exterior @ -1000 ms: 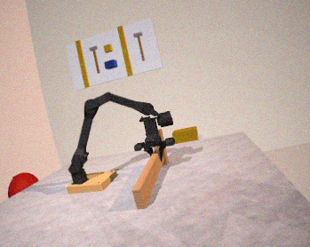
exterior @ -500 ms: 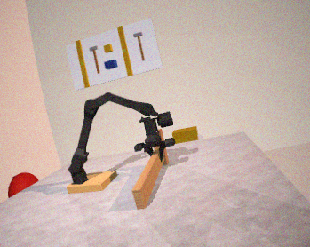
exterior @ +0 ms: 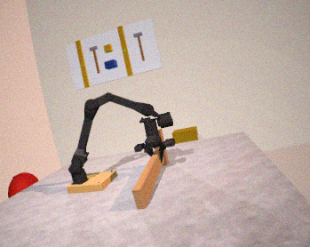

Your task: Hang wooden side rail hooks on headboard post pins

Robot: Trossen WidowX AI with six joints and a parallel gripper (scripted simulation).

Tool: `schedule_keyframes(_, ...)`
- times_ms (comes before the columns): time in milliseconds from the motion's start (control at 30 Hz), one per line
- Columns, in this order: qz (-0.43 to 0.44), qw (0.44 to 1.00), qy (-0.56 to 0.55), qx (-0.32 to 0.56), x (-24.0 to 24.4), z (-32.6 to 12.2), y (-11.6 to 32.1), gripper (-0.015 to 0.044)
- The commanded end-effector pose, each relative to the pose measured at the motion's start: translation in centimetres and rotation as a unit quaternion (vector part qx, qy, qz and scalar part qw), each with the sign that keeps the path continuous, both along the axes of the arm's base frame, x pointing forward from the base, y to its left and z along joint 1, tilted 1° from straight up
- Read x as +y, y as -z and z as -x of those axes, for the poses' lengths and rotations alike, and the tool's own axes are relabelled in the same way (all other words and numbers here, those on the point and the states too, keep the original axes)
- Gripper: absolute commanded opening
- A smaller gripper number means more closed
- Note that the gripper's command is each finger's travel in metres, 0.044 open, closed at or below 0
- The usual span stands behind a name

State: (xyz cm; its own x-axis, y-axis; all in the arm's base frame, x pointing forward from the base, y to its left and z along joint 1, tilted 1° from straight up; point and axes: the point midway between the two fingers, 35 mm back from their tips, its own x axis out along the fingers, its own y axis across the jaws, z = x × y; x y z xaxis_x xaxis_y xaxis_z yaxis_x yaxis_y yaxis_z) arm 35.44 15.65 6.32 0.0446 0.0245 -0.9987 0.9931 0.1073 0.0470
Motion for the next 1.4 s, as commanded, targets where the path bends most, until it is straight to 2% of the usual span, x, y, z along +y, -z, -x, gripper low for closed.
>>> schedule_keyframes(0, -0.005, 1.0, 0.0, -0.001, 0.2, -0.05, -0.03, 0.0)
schedule_keyframes(1367, -0.005, 1.0, 0.0, -0.001, 0.23, -0.08, 0.64, 0.0)
